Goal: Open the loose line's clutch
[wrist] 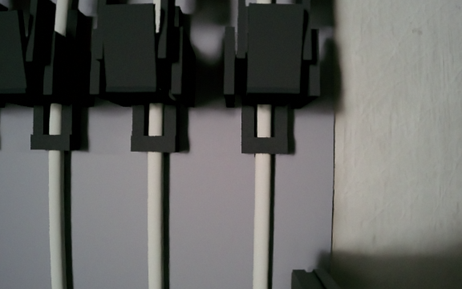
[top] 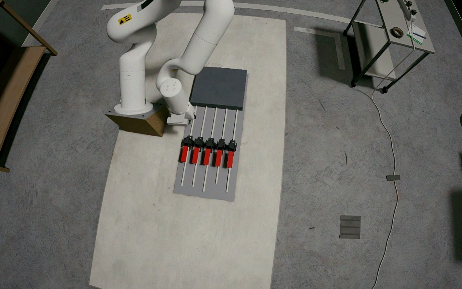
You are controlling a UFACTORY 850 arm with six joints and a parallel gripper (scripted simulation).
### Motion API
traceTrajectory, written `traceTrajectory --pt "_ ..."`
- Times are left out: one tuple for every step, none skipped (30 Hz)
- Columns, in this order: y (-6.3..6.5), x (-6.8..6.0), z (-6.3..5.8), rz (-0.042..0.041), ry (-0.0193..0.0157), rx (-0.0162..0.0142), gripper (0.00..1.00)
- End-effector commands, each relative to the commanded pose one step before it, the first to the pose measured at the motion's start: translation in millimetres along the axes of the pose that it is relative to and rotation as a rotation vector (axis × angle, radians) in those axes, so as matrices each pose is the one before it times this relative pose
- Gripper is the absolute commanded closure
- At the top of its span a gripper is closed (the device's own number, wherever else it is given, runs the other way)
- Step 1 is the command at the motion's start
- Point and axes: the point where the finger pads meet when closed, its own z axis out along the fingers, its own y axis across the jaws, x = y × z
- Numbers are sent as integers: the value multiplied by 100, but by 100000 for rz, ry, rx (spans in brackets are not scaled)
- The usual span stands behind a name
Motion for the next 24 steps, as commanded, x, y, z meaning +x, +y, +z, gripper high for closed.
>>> traceTrajectory --pt "-27 -10 -2452 81 -305 -263 100" --pt "0 0 -470 0 0 0 100" --pt "0 0 -437 0 -1 0 100" --pt "0 0 -398 0 -1 0 100" --pt "0 0 -356 0 -1 0 100" --pt "1 1 -311 0 2 0 100" --pt "-1 0 -261 0 -2 0 100" --pt "1 0 -214 0 2 0 100" --pt "-1 -1 -164 0 -2 0 100" --pt "0 0 -119 0 1 0 100" --pt "0 0 -78 0 1 0 100" --pt "0 0 -43 0 1 0 100" --pt "0 0 -17 0 1 0 100" --pt "0 0 0 0 0 0 100" --pt "0 0 0 0 0 0 100" --pt "0 0 -3 0 0 0 100" --pt "-10 -81 -47 0 3 5 100" --pt "-48 -458 -263 2 13 25 100" --pt "-69 -945 -522 2 20 40 100" --pt "-29 -1323 -691 -1 16 29 100" --pt "60 -1458 -709 -4 3 -5 100" --pt "0 0 0 0 0 0 100" --pt "136 -1307 -591 -7 -8 -38 100" --pt "0 0 0 0 0 0 100"
